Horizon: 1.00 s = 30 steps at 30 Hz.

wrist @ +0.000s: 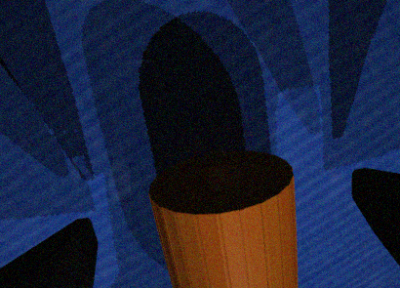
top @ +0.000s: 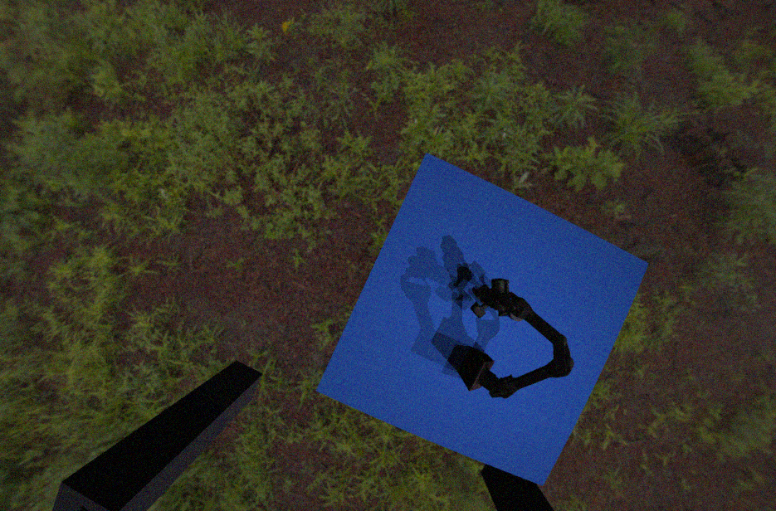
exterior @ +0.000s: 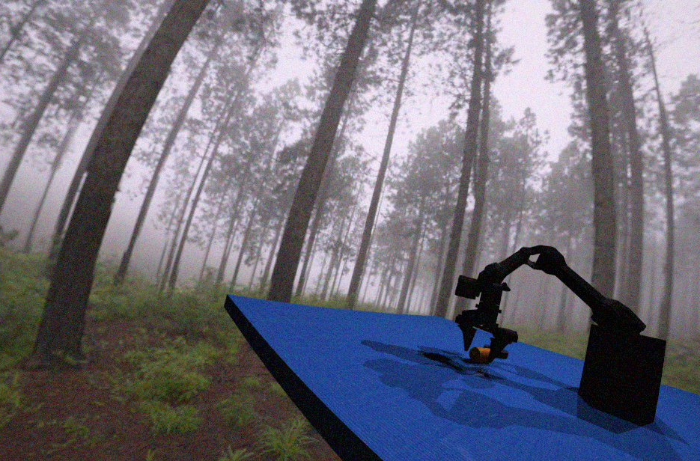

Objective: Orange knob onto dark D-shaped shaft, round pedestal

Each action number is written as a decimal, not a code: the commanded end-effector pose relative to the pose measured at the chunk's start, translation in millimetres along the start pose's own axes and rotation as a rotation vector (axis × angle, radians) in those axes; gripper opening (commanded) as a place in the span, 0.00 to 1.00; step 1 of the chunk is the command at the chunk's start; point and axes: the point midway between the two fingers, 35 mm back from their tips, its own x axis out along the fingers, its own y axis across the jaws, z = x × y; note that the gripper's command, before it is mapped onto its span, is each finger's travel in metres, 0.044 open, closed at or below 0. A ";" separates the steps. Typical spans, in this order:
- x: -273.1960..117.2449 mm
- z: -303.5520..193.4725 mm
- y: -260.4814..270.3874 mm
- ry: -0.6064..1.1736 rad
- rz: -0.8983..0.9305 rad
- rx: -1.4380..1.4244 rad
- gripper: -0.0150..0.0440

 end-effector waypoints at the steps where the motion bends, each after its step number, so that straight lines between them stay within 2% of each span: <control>1: 3.8 -0.8 1.2 0.007 -0.002 -0.008 0.87; 6: 3.8 -0.8 1.2 0.007 -0.002 -0.008 0.66; 16: 3.8 -0.8 1.2 0.007 -0.002 -0.008 0.66; 25: 3.8 -0.8 1.2 0.007 -0.002 -0.008 0.56; 30: 3.3 -1.0 1.3 -0.001 -0.001 -0.007 0.56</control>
